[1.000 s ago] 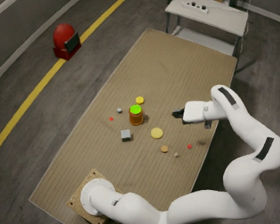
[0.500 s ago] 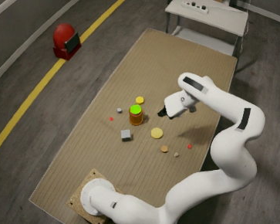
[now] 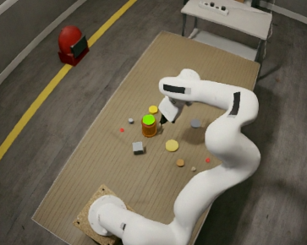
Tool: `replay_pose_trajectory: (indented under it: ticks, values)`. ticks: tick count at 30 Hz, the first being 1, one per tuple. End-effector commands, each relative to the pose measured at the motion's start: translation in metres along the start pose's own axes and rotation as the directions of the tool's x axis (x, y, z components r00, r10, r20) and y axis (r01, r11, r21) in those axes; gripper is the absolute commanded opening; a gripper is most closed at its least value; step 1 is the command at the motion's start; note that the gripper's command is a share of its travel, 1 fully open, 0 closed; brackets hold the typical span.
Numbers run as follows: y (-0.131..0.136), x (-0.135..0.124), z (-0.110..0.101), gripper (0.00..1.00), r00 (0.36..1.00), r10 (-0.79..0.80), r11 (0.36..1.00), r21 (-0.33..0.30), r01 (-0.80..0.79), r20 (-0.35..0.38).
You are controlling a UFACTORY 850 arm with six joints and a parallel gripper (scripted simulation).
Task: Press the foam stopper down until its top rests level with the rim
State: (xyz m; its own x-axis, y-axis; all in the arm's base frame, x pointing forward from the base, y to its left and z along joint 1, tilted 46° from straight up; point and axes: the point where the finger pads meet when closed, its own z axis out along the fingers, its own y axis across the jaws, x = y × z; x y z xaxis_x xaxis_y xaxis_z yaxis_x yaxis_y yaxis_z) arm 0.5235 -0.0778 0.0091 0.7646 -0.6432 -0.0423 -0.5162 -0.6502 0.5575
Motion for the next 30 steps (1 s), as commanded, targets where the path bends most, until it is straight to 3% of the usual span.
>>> replay_pose_trajectory:
  ticks: [1, 5, 8, 13, 30]
  values:
    - [-0.036, 0.005, 0.027, 0.00, 0.979, -0.169, 0.981, -0.120, 0.155, -0.115]
    - [-0.062, 0.005, 0.044, 0.00, 0.941, -0.289, 0.948, -0.192, 0.255, -0.176]
    - [-0.062, 0.005, 0.044, 0.00, 0.941, -0.289, 0.948, -0.192, 0.255, -0.176]
    - [-0.092, 0.003, 0.063, 0.00, 0.877, -0.420, 0.894, -0.273, 0.356, -0.234]
    - [-0.093, 0.003, 0.064, 0.00, 0.874, -0.424, 0.892, -0.276, 0.359, -0.235]
